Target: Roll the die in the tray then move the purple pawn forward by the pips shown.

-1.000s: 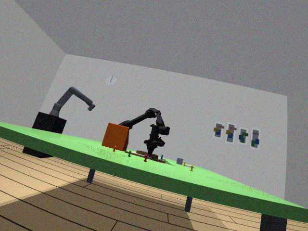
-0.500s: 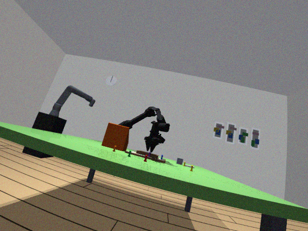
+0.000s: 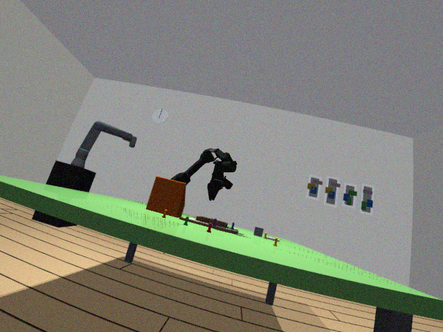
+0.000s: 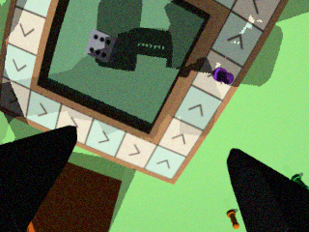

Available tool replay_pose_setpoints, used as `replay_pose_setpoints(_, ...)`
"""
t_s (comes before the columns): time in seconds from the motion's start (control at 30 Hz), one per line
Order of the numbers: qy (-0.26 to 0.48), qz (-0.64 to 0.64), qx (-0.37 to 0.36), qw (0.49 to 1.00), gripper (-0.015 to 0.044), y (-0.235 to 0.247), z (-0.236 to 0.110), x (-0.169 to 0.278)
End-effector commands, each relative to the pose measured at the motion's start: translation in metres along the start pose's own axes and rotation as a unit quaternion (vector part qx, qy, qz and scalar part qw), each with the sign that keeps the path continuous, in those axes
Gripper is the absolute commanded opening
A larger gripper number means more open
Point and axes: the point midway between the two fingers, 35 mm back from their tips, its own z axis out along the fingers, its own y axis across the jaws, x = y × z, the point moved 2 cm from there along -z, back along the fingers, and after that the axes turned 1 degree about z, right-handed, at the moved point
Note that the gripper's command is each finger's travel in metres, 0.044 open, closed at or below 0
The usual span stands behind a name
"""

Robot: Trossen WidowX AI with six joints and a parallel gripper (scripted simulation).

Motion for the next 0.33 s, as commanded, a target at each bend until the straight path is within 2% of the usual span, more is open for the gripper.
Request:
replay_pose_setpoints(0.0,0.004,0.062,-0.002,0.998,0.044,0.035,-0.015,0.025)
replay_pose_setpoints(0.1,0.005,0.113,-0.004,0.994,0.044,0.064,-0.024,0.047)
replay_pose_setpoints(0.13,0.001,0.067,-0.001,0.998,0.044,0.039,-0.019,0.027)
replay_pose_setpoints(0.3,0.001,0.067,-0.001,0.998,0.044,0.039,-0.019,0.027)
